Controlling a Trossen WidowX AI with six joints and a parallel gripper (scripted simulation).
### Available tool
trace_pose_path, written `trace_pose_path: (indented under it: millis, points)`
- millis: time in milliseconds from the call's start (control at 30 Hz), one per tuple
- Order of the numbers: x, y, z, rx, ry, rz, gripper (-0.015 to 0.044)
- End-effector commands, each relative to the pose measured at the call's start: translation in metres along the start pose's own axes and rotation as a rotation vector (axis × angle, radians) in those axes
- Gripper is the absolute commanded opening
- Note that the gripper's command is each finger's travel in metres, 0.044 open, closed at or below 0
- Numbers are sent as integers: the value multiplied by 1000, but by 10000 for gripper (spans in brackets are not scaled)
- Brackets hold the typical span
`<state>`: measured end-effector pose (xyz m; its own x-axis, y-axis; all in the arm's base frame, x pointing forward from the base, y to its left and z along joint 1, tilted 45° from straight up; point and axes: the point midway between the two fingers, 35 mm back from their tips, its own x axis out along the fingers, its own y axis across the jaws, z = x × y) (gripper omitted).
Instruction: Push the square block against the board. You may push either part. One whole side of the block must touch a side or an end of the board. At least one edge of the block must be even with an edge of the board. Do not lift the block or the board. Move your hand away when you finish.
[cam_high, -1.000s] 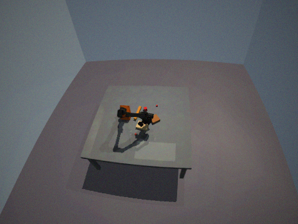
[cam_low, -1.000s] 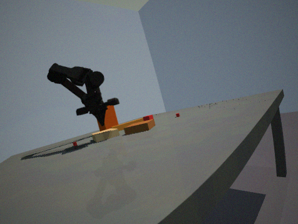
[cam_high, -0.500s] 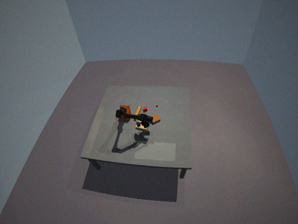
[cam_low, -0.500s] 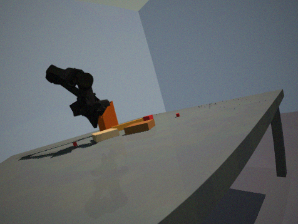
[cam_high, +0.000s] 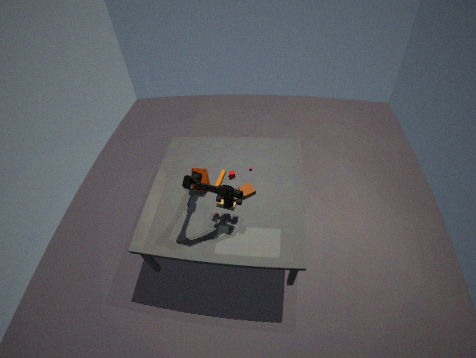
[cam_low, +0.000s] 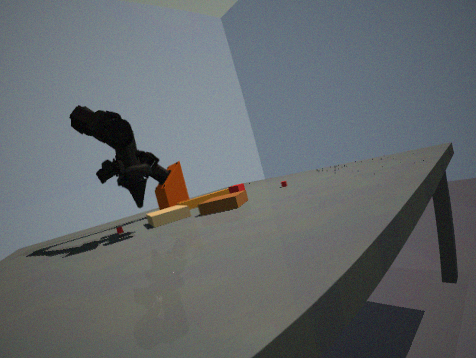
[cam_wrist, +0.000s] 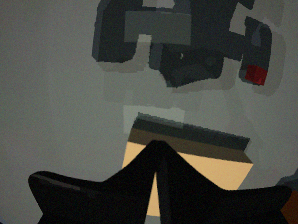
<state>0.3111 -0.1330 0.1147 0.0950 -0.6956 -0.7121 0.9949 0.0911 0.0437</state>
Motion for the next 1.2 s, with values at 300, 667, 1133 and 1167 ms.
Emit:
trace_pose_path:
  millis: [300, 667, 1133, 1167]
  points:
    - [52, -1, 10, 125, -6, 8, 0]
    - [53, 1, 3, 125, -4, 7, 0]
    - [53, 4, -9, 125, -2, 7, 0]
    - [53, 4, -10, 125, -1, 7, 0]
